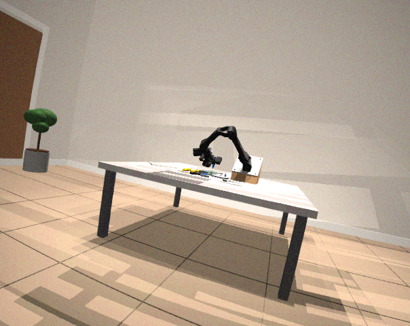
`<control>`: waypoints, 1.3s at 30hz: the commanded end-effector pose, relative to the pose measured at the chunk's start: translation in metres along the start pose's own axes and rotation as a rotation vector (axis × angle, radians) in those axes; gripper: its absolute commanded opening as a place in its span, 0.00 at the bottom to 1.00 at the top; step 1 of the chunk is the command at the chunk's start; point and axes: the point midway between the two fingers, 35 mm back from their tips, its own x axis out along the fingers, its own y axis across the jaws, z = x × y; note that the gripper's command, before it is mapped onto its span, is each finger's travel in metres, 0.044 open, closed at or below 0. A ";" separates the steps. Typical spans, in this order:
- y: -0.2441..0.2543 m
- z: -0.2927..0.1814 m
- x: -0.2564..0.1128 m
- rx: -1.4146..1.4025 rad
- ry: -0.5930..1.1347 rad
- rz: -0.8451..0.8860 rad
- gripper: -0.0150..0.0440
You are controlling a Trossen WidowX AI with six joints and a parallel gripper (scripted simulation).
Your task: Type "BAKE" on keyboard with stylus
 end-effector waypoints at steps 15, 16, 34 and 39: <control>-0.002 -0.012 -0.009 0.006 -0.005 -0.005 0.27; -0.003 -0.012 -0.011 0.006 -0.005 -0.005 0.25; -0.038 0.008 -0.056 0.004 -0.002 -0.011 0.25; -0.039 0.009 -0.059 0.004 -0.002 -0.011 0.25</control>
